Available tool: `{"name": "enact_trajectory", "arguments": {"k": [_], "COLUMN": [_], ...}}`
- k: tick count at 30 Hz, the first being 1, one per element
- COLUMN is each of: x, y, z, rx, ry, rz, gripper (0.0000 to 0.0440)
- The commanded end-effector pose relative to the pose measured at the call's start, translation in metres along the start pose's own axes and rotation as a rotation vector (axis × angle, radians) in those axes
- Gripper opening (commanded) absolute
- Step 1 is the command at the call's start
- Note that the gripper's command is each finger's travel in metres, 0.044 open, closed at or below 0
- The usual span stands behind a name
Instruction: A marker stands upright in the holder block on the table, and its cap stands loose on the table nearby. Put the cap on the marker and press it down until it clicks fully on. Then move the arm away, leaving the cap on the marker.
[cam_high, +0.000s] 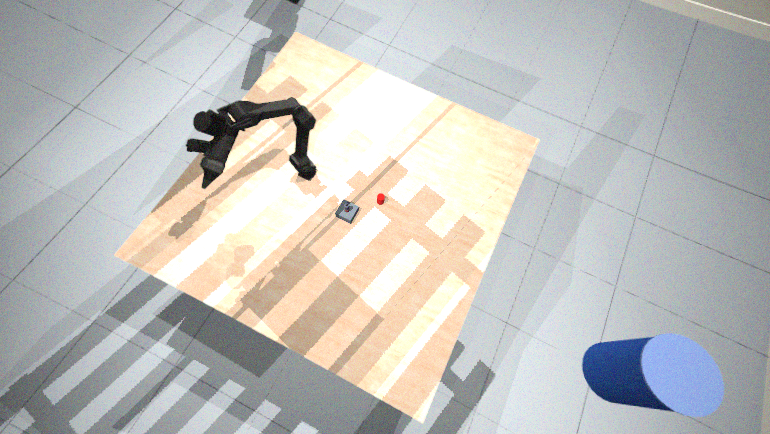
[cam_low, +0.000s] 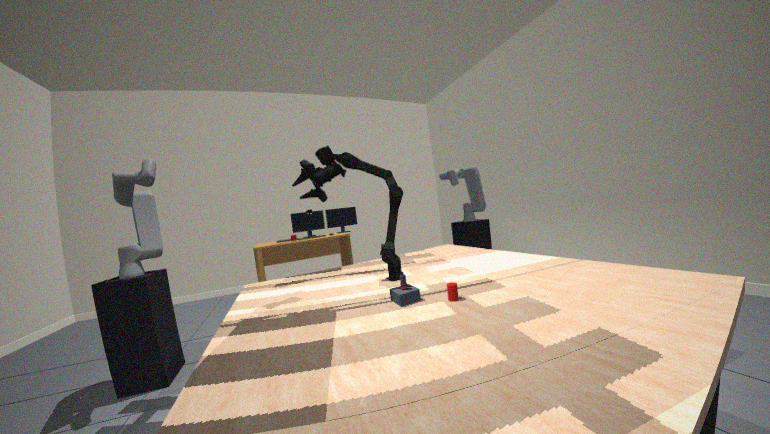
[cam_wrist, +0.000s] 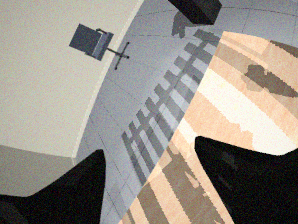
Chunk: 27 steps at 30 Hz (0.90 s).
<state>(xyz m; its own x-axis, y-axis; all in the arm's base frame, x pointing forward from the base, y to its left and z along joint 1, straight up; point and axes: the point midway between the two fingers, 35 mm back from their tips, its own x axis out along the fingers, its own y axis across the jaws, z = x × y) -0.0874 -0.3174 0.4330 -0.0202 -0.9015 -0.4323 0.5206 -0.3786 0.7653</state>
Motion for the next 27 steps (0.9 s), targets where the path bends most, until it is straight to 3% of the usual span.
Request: {"name": "enact_trajectory", "arguments": {"k": [1,27], "x": [0.015,0.071], "y": [-0.004,0.002], "z": [-0.011,-0.086], "rx": [-0.01,-0.111], "ry": [0.045,0.256], "rz": [-0.025,-0.088], "gripper": [0.0304,0.0308]}}
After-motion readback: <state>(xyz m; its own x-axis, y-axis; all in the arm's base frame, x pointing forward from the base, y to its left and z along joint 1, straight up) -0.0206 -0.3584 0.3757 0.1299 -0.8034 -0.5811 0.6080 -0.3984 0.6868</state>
